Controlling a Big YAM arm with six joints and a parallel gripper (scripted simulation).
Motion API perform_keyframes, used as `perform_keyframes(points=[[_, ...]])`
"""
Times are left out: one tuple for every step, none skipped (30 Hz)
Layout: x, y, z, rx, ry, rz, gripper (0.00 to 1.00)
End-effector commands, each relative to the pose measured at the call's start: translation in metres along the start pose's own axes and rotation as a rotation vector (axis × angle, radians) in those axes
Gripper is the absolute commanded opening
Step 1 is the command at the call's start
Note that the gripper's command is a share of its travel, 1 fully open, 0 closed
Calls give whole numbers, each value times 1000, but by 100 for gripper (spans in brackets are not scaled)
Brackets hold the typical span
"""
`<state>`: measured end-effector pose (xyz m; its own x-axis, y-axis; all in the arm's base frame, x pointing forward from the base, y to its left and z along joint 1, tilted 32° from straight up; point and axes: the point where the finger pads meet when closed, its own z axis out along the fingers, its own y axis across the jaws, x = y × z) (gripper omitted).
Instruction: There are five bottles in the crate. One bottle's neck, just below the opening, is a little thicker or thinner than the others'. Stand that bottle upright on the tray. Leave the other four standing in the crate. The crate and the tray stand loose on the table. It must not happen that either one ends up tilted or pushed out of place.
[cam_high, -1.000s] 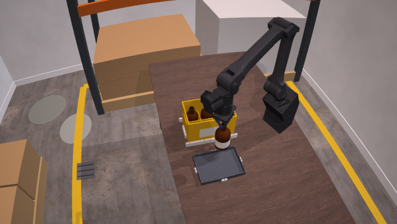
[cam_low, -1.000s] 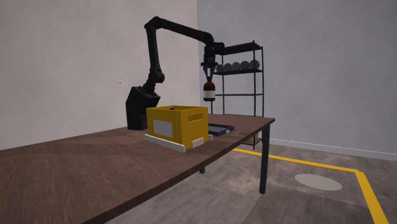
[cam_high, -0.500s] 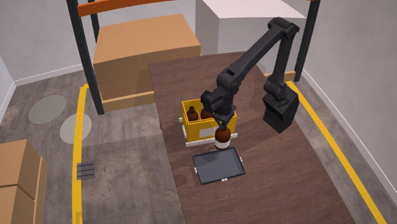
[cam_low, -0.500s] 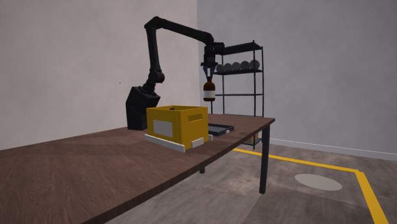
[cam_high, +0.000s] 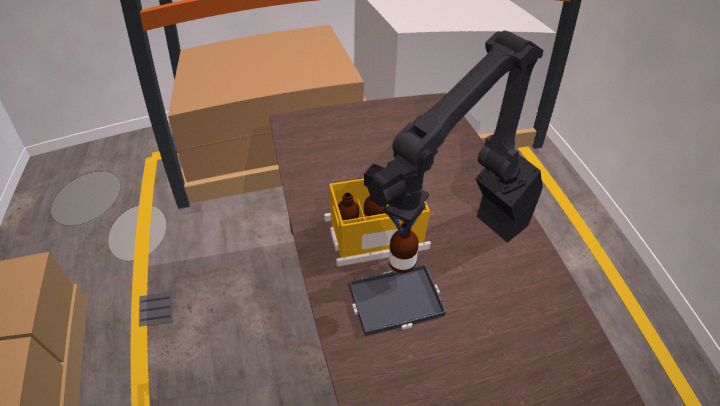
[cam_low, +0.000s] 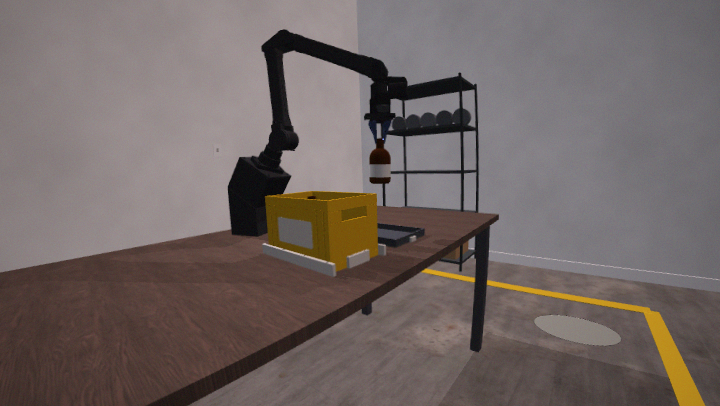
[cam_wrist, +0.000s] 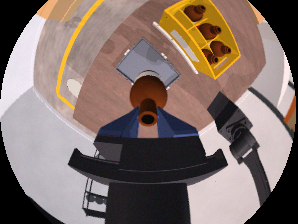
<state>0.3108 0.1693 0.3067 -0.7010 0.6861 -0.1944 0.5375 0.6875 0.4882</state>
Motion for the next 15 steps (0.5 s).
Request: perform_keyframes(points=[[-1,13,-20,-62,-20,1,0],[0,11,-18,-59,-18,0,0],[1,9,-15,-54,-16,0,0],[2,7,-13,-49,-14,0,0],[3,5,-11,-45,-13,0,0],[3,5,-11,-43,-12,0,0],[3,6,-13,-46,-13,0,0],[2,8,-14,-50,-15,1,0],[1,8,-15,-53,-17,1,0],[2,8,-13,-51,-16,1,0],[3,6,-12,-48,-14,0,0],[4,5,-11,-44,-12,-1,0],[4,6,-12,-45,-12,-1,0],[3,7,-13,-50,-14,-1,0],[3,7,-13,-50,-14,-1,0]])
